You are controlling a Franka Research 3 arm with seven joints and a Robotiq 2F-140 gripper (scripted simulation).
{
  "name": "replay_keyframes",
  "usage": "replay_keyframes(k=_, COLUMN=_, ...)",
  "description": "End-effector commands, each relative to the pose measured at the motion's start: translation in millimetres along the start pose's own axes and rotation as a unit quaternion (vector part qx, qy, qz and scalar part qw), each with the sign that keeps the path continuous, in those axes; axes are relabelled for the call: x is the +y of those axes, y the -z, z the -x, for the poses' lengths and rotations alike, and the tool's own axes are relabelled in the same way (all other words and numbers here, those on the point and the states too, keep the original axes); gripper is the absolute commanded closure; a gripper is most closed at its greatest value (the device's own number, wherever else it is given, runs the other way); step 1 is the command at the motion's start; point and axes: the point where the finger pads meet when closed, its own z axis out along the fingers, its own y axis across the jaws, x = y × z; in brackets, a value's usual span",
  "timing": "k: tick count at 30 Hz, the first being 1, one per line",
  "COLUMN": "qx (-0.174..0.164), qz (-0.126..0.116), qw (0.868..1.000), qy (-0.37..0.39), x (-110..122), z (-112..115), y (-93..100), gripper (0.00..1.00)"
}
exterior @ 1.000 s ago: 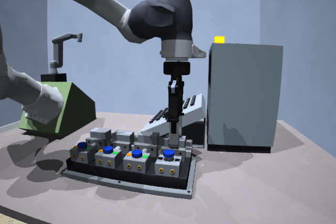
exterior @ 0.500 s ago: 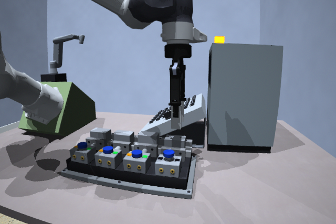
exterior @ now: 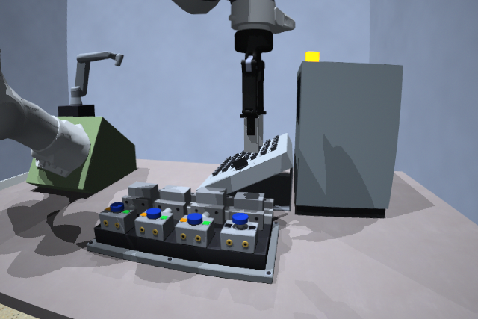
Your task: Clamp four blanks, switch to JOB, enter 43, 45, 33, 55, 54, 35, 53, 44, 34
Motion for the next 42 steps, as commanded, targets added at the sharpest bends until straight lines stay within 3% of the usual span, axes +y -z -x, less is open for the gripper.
replay_keyframes(k=1, qx=-0.009, qz=0.003, qw=1.000, qy=0.006, x=2.0, z=5.7, y=9.4, gripper=0.60)
replay_keyframes(k=13, qx=-0.009, qz=0.003, qw=1.000, qy=0.006, x=2.0, z=5.6, y=17.0, gripper=0.60)
replay_keyframes(k=14, qx=-0.009, qz=0.003, qw=1.000, qy=0.006, x=2.0, z=5.6, y=17.0, gripper=1.00)
replay_keyframes(k=42, qx=-0.009, qz=0.003, qw=1.000, qy=0.006, x=2.0, z=5.6, y=17.0, gripper=1.00)
